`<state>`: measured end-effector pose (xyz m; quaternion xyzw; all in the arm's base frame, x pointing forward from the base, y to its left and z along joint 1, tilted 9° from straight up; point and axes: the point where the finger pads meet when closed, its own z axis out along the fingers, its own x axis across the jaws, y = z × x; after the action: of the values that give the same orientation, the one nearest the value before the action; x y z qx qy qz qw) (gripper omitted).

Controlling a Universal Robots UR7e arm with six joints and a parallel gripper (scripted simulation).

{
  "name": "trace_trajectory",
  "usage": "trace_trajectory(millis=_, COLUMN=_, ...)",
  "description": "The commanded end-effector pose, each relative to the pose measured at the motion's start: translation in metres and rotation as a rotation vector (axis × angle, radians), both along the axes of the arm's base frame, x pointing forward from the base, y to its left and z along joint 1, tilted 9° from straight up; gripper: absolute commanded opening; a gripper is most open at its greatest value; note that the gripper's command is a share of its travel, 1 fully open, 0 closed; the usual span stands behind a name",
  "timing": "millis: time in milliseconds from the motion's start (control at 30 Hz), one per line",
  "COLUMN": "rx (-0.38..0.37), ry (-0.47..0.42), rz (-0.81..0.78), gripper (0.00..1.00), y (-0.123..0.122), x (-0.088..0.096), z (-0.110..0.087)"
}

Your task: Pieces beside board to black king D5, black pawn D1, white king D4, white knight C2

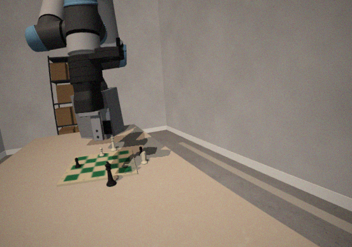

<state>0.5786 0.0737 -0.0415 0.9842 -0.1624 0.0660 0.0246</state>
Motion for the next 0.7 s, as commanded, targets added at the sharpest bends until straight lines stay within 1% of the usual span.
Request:
trace_trajectory(millis=0, rx=0.006, ry=-0.012, rz=-0.152, gripper=1.00, y=-0.0016, x=0.0002, z=-0.0025)
trace_trajectory(millis=267, rx=0.007, ry=-0.016, rz=-0.163, gripper=1.00, y=-0.0023, x=0.0018, z=-0.0016)
trace_trajectory(millis=300, rx=0.007, ry=-0.016, rz=-0.163, gripper=0.79, y=-0.0024, x=0.0019, z=-0.0015)
trace_trajectory(millis=667, rx=0.008, ry=-0.016, rz=-0.164, gripper=0.79, y=-0.0027, x=0.0019, z=-0.0015)
